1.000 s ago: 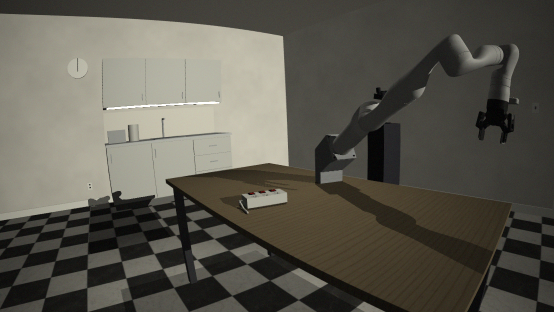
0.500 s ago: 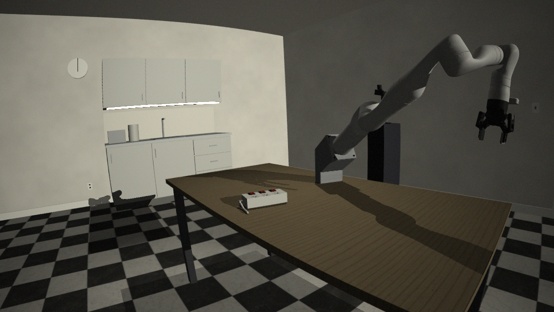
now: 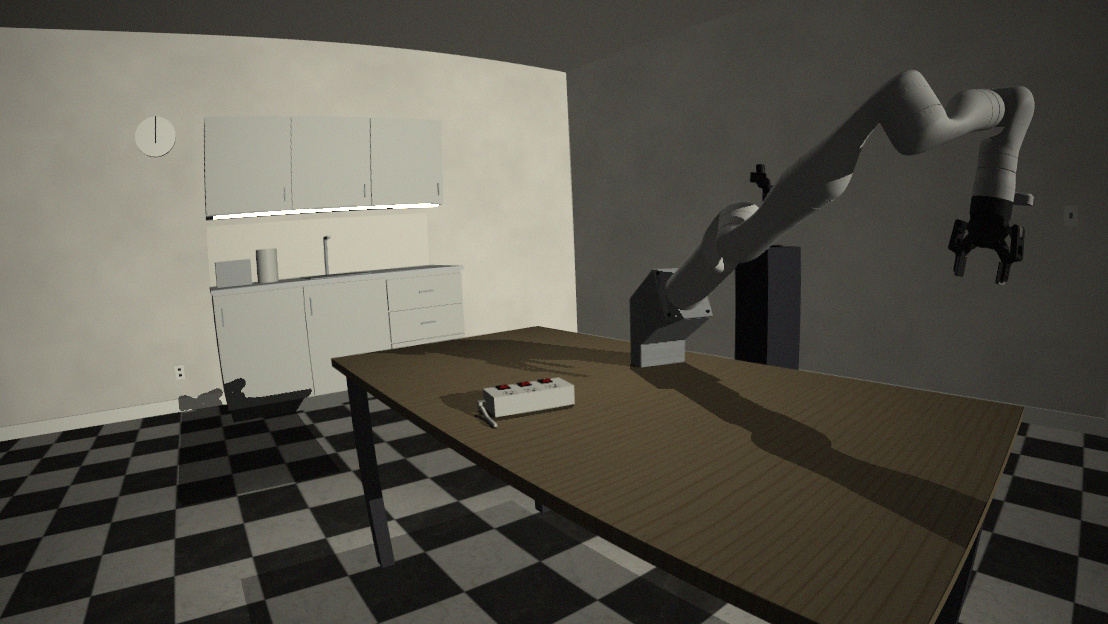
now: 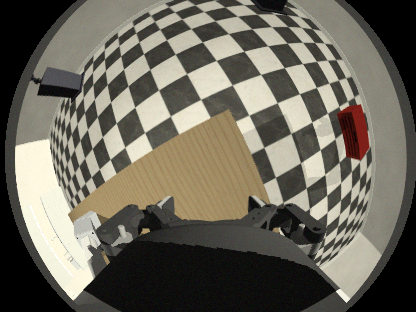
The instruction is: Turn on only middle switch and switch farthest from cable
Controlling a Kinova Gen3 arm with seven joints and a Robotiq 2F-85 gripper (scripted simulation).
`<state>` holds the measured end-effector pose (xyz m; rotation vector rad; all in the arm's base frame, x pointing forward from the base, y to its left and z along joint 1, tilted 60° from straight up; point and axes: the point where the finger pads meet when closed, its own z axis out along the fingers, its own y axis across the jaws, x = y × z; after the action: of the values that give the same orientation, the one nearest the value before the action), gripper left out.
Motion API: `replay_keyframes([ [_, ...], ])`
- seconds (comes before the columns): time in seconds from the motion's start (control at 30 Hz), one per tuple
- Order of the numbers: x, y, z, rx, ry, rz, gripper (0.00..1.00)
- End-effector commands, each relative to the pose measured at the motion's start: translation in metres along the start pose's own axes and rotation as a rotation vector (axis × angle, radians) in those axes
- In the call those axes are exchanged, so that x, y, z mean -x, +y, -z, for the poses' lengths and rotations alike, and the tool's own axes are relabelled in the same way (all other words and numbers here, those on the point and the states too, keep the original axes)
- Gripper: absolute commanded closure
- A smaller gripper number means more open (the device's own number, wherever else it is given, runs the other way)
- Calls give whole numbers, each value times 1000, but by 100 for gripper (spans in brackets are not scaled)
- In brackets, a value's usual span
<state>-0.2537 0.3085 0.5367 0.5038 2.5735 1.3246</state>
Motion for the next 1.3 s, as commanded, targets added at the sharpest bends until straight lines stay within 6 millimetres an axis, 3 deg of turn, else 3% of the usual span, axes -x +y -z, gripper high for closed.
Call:
replay_keyframes([
  [0.0,-6,-9,3,-9,14,9,0],
  [0.2,-22,-40,15,-51,55,23,0],
  [0.4,-42,-88,34,-114,107,46,0],
  [0.47,-42,-88,34,-114,107,46,0],
  [0.53,-48,-108,42,-140,125,56,0],
  [0.8,-48,-108,42,-140,125,56,0],
  [0.83,-50,-119,47,-154,134,61,0],
  [1.07,-50,-119,47,-154,134,61,0],
  [1.1,-53,-131,52,-169,143,67,0],
  [1.27,-53,-131,52,-169,143,67,0],
])
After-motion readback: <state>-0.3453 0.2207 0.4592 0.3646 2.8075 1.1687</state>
